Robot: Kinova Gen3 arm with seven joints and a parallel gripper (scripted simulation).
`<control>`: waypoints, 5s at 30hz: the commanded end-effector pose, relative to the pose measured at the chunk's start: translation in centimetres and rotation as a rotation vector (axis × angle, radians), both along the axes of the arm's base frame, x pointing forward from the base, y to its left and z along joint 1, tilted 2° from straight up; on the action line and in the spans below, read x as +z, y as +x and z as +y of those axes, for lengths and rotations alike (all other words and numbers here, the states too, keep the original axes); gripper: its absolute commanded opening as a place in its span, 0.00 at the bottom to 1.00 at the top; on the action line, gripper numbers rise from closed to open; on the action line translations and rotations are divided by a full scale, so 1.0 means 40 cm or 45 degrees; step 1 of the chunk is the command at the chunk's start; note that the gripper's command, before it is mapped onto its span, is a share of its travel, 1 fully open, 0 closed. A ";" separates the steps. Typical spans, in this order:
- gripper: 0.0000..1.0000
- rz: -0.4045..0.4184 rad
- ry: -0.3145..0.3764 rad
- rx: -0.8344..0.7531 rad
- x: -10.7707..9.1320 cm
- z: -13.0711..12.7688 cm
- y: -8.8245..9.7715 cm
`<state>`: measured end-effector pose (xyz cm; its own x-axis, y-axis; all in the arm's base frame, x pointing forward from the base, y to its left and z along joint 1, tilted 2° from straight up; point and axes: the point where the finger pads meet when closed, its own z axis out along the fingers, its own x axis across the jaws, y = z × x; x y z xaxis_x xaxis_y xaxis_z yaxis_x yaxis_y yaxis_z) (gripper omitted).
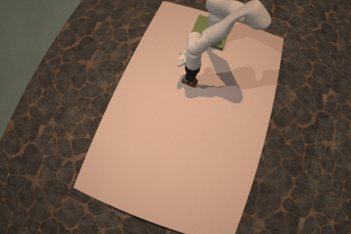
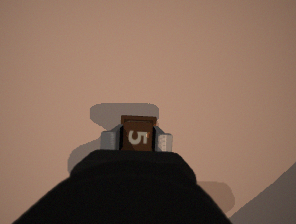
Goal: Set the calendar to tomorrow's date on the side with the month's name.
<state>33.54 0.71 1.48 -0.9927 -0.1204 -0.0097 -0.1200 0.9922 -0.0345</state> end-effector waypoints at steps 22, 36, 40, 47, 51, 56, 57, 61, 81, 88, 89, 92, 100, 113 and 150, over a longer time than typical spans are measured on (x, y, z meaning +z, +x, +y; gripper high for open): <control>0.60 -0.001 0.001 0.000 0.001 0.000 0.001; 0.60 -0.001 0.001 0.000 0.001 0.000 0.001; 0.60 -0.001 0.001 0.000 0.001 0.000 0.001; 0.72 -0.001 0.001 0.000 0.001 0.000 0.001; 0.84 -0.001 0.001 0.000 0.001 0.000 0.001; 0.90 -0.001 0.001 0.000 0.001 0.000 0.001; 0.90 -0.001 0.001 0.000 0.001 0.000 0.001; 0.90 -0.001 0.001 0.000 0.001 0.000 0.001; 0.90 -0.001 0.001 0.000 0.085 0.003 0.000; 0.90 -0.001 0.001 0.000 0.148 0.005 -0.001; 0.90 -0.001 0.001 0.000 0.160 0.005 -0.001; 0.90 -0.001 0.001 0.000 0.192 0.006 -0.002; 0.90 -0.001 0.001 0.000 0.226 0.008 -0.002; 1.00 -0.001 0.001 0.000 0.226 0.008 -0.002; 1.00 -0.001 0.001 0.000 0.399 0.013 -0.005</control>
<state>33.08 0.77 17.00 -0.9943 -0.1063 -0.0028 -0.1062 0.9936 -0.0386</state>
